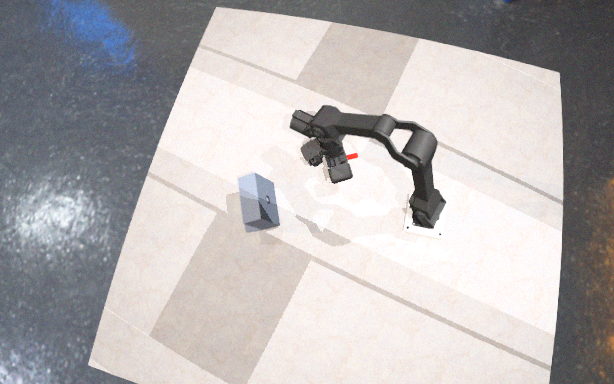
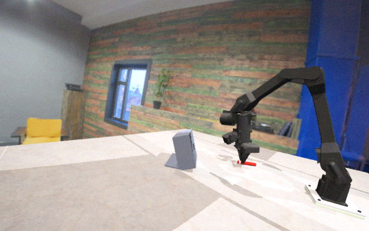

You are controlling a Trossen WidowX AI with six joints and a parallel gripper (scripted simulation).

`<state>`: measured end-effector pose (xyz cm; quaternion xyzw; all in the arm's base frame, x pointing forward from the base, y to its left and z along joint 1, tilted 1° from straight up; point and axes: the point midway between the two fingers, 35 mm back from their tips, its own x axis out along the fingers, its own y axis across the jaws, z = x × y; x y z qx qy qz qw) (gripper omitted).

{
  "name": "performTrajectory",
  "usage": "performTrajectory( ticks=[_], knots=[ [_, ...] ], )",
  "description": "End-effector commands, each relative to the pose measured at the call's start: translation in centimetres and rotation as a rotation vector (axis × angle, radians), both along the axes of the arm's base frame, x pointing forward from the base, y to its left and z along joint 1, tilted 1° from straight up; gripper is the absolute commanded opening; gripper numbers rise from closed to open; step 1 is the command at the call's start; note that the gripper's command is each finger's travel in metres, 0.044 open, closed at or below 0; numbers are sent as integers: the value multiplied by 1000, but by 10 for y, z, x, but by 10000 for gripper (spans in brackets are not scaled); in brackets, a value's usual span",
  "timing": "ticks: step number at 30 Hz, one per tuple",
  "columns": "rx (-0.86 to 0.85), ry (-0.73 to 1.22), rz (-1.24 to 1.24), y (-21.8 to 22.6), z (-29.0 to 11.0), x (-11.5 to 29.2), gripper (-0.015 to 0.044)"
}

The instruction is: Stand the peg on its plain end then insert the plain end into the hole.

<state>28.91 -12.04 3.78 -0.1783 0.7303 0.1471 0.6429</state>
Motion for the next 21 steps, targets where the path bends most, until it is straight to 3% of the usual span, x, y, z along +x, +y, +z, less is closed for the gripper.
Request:
performTrajectory(
  ticks=[1,21],
  knots=[
    [13,-25,2,0,2,-1,50],
    [90,-179,4,-4,12,-8,50]
  ],
)
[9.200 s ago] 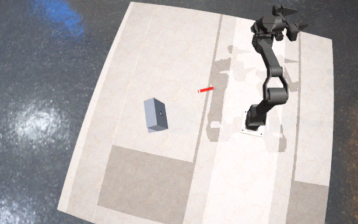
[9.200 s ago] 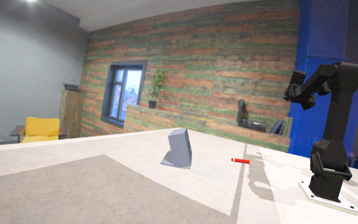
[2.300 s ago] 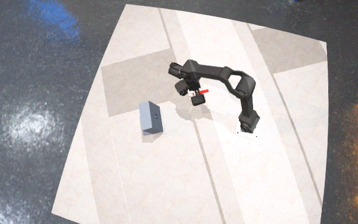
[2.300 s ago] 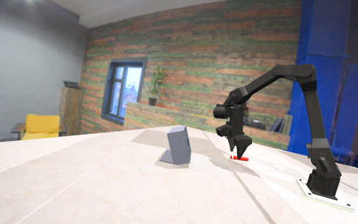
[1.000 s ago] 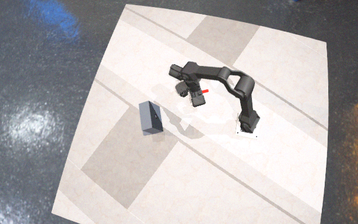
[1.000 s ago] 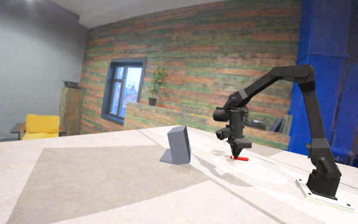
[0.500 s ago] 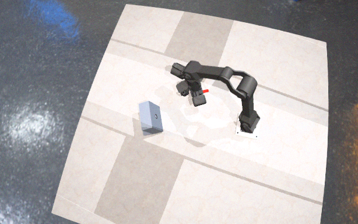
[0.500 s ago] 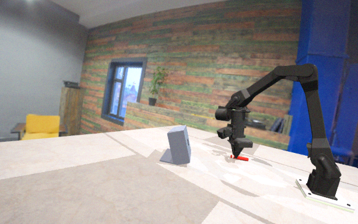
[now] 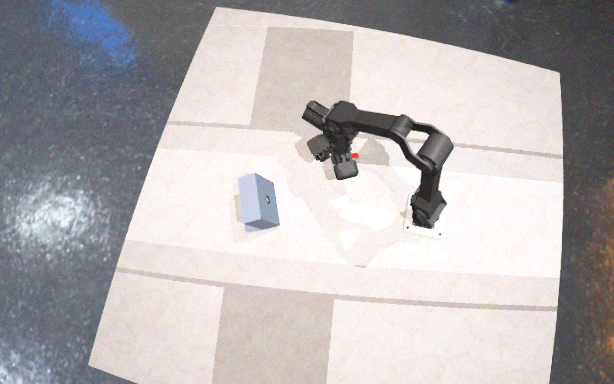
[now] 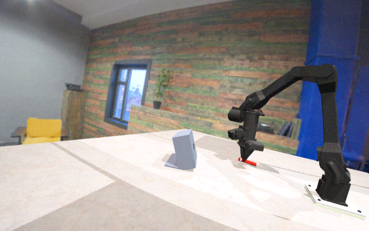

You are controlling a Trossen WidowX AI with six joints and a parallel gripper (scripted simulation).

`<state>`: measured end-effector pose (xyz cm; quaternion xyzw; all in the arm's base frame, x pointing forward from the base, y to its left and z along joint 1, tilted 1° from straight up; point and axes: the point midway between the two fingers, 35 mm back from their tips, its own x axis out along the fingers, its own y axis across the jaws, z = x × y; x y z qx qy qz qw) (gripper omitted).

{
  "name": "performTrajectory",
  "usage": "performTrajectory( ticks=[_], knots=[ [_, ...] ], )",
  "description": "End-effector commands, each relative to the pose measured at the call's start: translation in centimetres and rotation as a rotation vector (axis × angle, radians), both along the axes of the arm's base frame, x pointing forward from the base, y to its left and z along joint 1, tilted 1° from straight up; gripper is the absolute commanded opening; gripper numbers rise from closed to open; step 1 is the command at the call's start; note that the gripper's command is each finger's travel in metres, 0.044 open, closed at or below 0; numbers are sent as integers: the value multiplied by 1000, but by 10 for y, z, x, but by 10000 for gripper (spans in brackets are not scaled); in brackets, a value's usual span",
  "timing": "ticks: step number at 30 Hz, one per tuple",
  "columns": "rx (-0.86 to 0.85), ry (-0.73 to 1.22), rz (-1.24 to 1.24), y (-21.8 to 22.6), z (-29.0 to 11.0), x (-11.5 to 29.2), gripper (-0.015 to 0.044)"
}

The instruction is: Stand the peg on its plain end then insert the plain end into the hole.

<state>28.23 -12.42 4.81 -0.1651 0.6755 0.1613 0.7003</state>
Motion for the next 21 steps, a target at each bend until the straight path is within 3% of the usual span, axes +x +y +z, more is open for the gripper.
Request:
performTrajectory(
  ticks=[1,21],
  knots=[
    [19,-41,3,-1,3,-2,50],
    [96,-194,5,-5,11,-11,50]
  ],
)
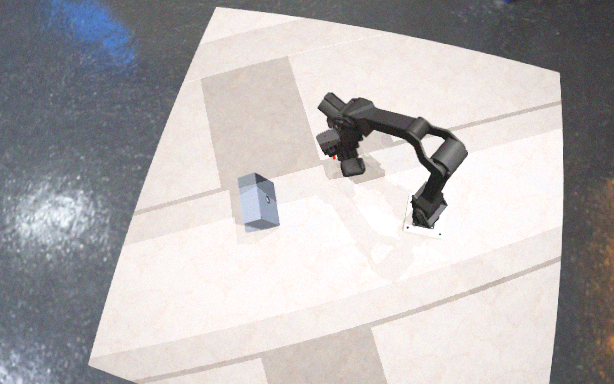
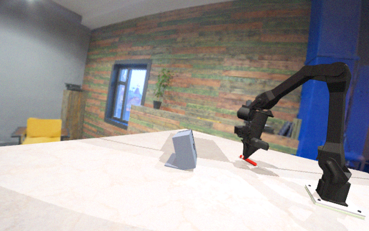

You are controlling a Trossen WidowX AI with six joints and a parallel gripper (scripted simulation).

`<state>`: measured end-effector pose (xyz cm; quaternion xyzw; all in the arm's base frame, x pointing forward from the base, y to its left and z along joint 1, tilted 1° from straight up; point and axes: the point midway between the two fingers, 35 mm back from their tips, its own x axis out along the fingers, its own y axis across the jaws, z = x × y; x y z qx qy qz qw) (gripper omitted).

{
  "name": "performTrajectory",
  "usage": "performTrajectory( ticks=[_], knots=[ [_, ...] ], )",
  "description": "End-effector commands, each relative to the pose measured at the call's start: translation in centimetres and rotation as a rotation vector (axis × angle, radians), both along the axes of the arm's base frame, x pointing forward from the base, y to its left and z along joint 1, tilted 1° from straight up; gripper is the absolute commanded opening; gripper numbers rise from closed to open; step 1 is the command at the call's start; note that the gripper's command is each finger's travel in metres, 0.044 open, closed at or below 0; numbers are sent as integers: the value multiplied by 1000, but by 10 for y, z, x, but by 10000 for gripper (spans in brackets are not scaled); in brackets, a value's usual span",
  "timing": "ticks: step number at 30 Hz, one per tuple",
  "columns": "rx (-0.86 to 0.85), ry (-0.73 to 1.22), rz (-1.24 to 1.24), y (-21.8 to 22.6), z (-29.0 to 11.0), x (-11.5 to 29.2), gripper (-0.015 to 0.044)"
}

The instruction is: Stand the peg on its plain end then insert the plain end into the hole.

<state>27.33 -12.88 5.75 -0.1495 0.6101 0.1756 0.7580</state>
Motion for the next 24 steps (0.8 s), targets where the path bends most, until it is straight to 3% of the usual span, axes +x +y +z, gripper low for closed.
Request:
performTrajectory(
  ticks=[1,24],
  knots=[
    [18,-42,3,-1,2,-2,50],
    [106,-217,6,-7,10,-14,50]
  ],
)
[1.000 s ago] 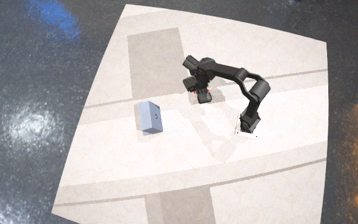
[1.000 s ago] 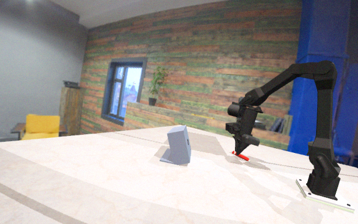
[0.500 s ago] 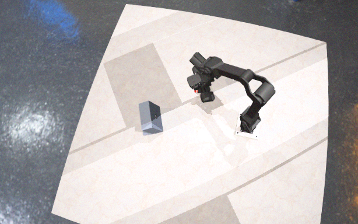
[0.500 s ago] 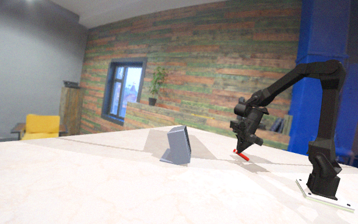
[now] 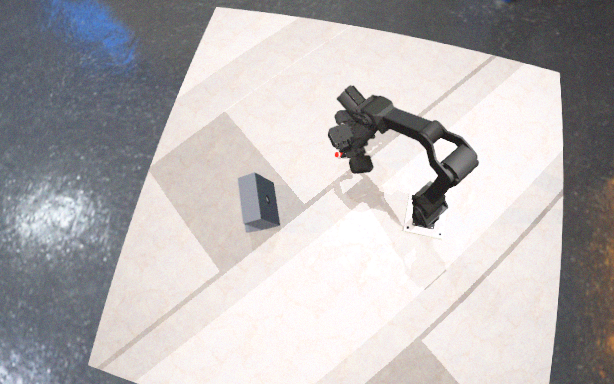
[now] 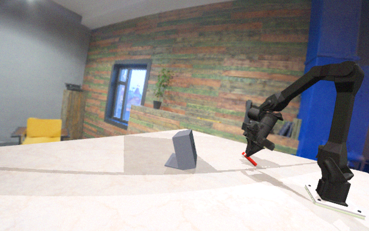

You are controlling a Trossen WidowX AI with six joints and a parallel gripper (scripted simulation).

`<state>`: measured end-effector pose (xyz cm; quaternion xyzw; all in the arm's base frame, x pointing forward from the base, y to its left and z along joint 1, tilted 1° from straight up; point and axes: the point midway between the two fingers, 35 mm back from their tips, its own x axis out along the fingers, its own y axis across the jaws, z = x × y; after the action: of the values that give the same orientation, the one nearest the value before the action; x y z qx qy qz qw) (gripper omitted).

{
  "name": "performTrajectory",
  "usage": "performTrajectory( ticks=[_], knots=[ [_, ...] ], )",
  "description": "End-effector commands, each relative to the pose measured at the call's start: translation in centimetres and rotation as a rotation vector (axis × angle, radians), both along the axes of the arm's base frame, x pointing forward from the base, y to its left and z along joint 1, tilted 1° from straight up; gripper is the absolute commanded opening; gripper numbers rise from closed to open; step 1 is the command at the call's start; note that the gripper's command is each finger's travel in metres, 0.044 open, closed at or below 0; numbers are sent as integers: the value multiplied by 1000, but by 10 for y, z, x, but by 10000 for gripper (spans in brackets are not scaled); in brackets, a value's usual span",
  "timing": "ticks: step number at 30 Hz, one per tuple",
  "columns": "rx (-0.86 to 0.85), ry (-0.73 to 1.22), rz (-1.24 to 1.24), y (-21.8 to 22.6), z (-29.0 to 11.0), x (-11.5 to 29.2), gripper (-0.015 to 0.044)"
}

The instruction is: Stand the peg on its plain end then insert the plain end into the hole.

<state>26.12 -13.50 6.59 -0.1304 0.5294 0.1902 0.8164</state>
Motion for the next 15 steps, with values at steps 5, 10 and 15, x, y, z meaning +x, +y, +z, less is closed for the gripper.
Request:
performTrajectory(
  ticks=[5,10,15],
  knots=[
    [33,-72,3,-2,3,-5,50],
    [52,-111,4,-4,4,-7,50],
    [71,-149,5,-5,5,-10,50]
  ],
)
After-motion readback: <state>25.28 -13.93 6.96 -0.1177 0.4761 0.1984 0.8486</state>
